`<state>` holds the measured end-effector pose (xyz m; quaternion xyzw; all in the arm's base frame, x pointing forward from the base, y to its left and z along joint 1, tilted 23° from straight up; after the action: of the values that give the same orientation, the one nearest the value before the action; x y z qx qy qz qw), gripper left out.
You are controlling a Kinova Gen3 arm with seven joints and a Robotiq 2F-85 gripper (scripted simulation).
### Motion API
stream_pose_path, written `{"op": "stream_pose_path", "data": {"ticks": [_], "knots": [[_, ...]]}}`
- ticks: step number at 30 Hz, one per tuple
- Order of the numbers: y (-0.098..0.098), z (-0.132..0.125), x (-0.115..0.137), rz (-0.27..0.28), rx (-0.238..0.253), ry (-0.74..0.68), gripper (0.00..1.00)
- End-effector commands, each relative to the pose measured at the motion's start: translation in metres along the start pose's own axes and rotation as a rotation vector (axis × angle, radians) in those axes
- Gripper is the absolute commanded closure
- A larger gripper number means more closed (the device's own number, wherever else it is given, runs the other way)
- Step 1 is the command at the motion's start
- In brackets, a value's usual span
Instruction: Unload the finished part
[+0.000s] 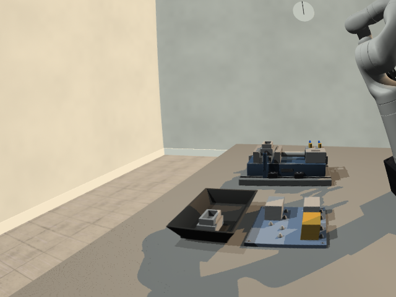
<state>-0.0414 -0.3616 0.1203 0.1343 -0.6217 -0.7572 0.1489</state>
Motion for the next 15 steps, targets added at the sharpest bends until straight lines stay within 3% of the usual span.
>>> {"op": "stream_pose_path", "data": {"ticks": [1, 6, 7, 15], "knots": [[0.002, -0.003, -0.005, 0.006, 0.001, 0.016, 0.0], [0.002, -0.003, -0.005, 0.006, 0.001, 0.016, 0.0], [0.01, -0.016, -0.027, 0.004, 0.032, 0.072, 0.0], [0.01, -0.016, -0.027, 0.004, 0.032, 0.072, 0.0]]}}
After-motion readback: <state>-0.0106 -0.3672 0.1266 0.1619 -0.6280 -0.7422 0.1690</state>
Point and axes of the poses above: the point where the finger pads meet when closed, its own y axis back along the fingers, its own z axis across the jaws, x = y × z, the point moved 2 cm from there along y, back along the fingers, and after that the axes turned 12 degrees about -y, right-handed, at the moved point
